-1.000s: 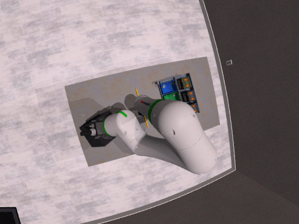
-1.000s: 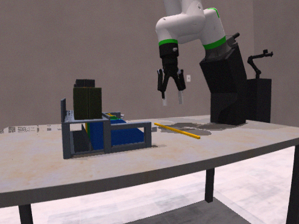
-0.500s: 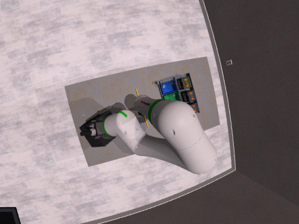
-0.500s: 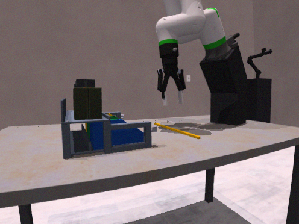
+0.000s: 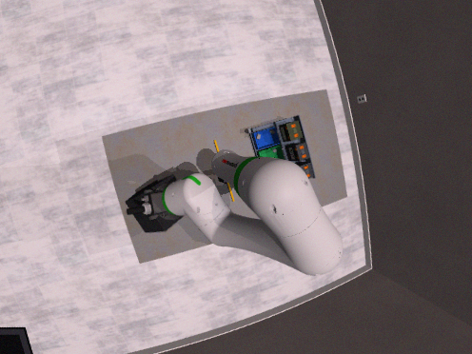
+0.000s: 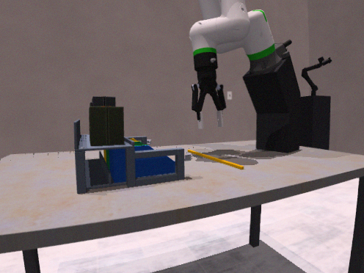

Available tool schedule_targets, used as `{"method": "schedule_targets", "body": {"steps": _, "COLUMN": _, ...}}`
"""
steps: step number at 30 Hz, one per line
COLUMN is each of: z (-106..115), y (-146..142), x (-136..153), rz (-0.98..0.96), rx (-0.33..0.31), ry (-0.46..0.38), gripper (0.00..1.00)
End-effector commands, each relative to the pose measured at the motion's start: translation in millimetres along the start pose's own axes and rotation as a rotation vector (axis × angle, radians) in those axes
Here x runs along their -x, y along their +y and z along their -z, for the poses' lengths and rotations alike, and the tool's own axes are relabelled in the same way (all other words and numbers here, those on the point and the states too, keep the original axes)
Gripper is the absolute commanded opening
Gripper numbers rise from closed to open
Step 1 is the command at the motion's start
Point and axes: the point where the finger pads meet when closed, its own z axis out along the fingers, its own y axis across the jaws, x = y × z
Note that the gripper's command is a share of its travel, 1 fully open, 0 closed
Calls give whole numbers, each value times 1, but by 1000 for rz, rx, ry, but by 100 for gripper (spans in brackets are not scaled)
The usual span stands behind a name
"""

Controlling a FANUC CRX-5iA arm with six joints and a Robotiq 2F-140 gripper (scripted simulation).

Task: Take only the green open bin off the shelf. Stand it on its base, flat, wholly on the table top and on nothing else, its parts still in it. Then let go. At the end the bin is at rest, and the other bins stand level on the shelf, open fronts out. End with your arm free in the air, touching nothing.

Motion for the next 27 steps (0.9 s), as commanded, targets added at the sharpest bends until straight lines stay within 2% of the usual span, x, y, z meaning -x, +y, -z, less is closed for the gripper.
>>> {"method": "schedule_targets", "body": {"steps": 1, "z": 0, "y": 1, "x": 1, "rz": 0, "rx": -55, "ry": 66, "gripper": 57}}
{"method": "schedule_targets", "body": {"steps": 13, "z": 0, "y": 1, "x": 1, "rz": 0, "rx": -55, "ry": 66, "gripper": 57}}
{"method": "schedule_targets", "body": {"steps": 14, "z": 0, "y": 0, "x": 0, "rz": 0, "rx": -11, "ry": 13, "gripper": 57}}
{"method": "schedule_targets", "body": {"steps": 18, "z": 0, "y": 1, "x": 1, "rz": 0, "rx": -55, "ry": 66, "gripper": 57}}
{"method": "schedule_targets", "body": {"steps": 27, "z": 0, "y": 1, "x": 1, "rz": 0, "rx": -55, "ry": 66, "gripper": 57}}
